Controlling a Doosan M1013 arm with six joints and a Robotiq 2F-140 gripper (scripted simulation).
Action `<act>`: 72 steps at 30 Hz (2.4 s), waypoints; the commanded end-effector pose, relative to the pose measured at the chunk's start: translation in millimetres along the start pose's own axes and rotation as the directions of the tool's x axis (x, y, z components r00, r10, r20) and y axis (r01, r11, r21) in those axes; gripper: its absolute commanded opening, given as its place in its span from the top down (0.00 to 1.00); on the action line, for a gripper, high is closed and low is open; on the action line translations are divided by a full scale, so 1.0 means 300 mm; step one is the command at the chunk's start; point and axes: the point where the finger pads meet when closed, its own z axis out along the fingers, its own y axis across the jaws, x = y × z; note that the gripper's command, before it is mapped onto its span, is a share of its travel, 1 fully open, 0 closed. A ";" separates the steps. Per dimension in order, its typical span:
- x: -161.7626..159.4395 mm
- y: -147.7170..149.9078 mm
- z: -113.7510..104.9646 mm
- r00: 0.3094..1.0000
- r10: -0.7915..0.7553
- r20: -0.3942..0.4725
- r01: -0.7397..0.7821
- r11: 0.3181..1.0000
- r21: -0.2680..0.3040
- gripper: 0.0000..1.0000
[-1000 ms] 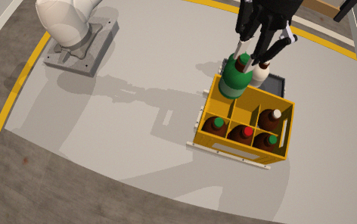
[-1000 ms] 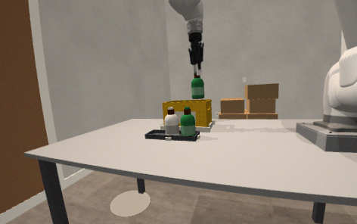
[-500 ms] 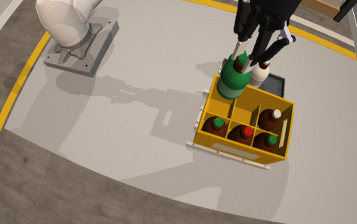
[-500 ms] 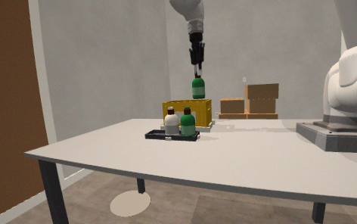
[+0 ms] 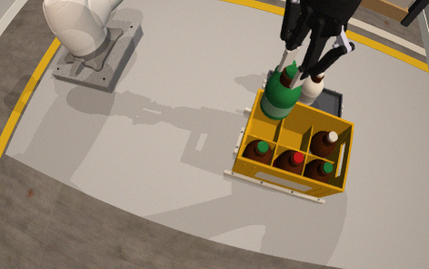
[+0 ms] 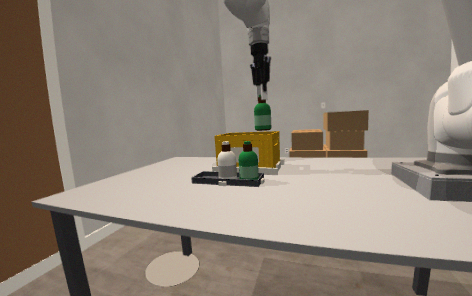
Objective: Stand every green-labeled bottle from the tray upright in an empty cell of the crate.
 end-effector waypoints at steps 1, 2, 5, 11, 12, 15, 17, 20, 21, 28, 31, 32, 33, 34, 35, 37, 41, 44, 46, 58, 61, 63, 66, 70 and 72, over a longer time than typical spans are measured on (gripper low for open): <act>0.005 -0.001 -0.005 1.000 -0.004 0.004 0.004 1.000 0.003 1.00; 0.005 -0.001 -0.005 1.000 -0.004 0.004 0.004 1.000 0.003 1.00; 0.005 -0.001 -0.005 1.000 -0.004 0.004 0.004 1.000 0.003 1.00; 0.005 -0.001 -0.005 1.000 -0.004 0.004 0.004 1.000 0.003 1.00; 0.005 -0.001 -0.005 1.000 -0.004 0.004 0.004 1.000 0.003 1.00; 0.005 -0.001 -0.005 1.000 -0.004 0.004 0.004 1.000 0.003 1.00; 0.005 -0.001 -0.005 1.000 -0.004 0.004 0.004 1.000 0.003 1.00; 0.005 -0.001 -0.005 1.000 -0.004 0.004 0.004 1.000 0.003 1.00; 0.005 -0.001 -0.005 1.000 -0.004 0.004 0.004 1.000 0.003 1.00; 0.005 -0.001 -0.005 1.000 -0.004 0.004 0.004 1.000 0.003 1.00; 0.005 -0.001 -0.005 1.000 -0.004 0.004 0.004 1.000 0.003 1.00; 0.005 -0.001 -0.005 1.000 -0.004 0.004 0.004 1.000 0.003 1.00; 0.005 -0.001 -0.005 1.000 -0.004 0.004 0.004 1.000 0.003 1.00; 0.005 -0.001 -0.005 1.000 -0.004 0.004 0.004 1.000 0.003 1.00; 0.005 -0.001 -0.005 1.000 -0.004 0.004 0.004 1.000 0.003 1.00; 0.006 -0.001 -0.005 1.000 -0.004 0.004 0.004 1.000 0.003 1.00; 0.008 -0.003 -0.003 1.000 -0.004 0.004 0.004 1.000 0.003 1.00; 0.008 -0.003 -0.003 1.000 -0.004 0.004 0.004 1.000 0.003 1.00; 0.010 -0.005 -0.001 1.000 -0.004 0.004 0.004 1.000 0.003 1.00; 0.018 -0.014 0.005 1.000 -0.004 0.004 0.004 1.000 0.003 1.00; 0.018 -0.014 0.006 1.000 -0.004 0.004 0.004 1.000 0.003 1.00; 0.019 -0.014 0.006 1.000 -0.004 0.004 0.004 1.000 0.003 1.00; 0.019 -0.014 0.006 1.000 -0.004 0.004 0.004 1.000 0.003 1.00; 0.019 -0.014 0.006 1.000 -0.004 0.004 0.004 1.000 0.003 1.00; 0.019 -0.014 0.006 1.000 -0.004 0.004 0.004 1.000 0.003 1.00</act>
